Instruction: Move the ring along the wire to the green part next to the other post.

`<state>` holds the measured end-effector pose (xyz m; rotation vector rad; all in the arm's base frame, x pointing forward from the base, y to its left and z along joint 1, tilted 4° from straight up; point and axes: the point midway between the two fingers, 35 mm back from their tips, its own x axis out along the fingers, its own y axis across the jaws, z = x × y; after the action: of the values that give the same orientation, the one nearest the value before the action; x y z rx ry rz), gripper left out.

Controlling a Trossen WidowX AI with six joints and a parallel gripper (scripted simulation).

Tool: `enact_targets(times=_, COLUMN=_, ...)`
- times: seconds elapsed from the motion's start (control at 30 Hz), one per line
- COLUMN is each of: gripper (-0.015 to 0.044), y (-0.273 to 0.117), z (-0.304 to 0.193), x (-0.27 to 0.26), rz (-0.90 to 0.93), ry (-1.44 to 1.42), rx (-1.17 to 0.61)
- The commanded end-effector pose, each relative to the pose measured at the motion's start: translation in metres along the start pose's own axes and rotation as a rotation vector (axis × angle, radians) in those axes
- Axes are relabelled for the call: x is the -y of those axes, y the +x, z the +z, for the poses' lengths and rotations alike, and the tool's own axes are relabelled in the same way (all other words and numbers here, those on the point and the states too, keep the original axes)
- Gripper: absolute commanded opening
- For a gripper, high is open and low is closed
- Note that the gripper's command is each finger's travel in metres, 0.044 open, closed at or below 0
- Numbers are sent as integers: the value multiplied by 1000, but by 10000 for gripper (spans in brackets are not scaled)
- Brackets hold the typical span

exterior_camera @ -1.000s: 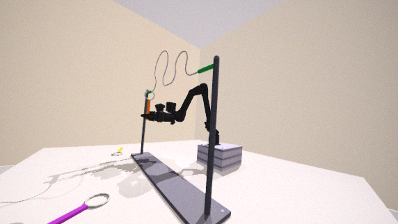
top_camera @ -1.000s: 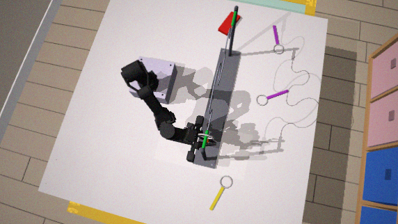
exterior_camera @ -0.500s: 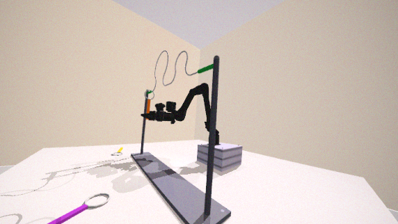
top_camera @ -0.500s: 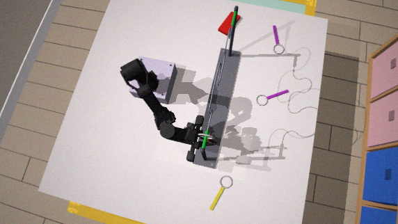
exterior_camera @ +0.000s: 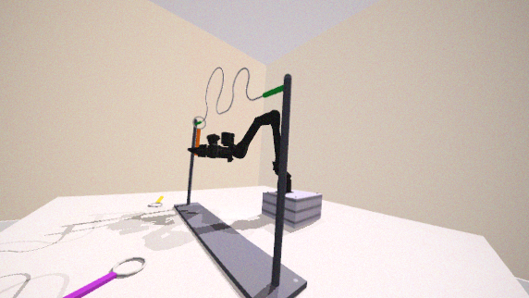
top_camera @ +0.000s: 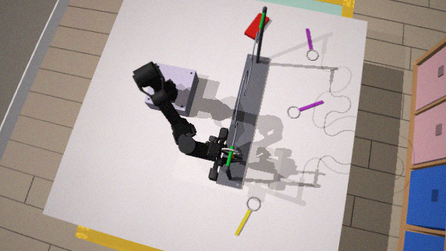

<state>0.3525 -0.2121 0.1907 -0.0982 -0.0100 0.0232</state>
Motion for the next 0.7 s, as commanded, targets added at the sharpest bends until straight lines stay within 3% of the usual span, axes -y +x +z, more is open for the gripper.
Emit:
enact_targets(times=0.0, gripper=-150, y=0, z=0, x=0, rz=-2, ry=6, rx=0)
enact_targets(times=0.67, gripper=-150, y=0, z=0, x=-15, rz=-2, ry=9, rx=0)
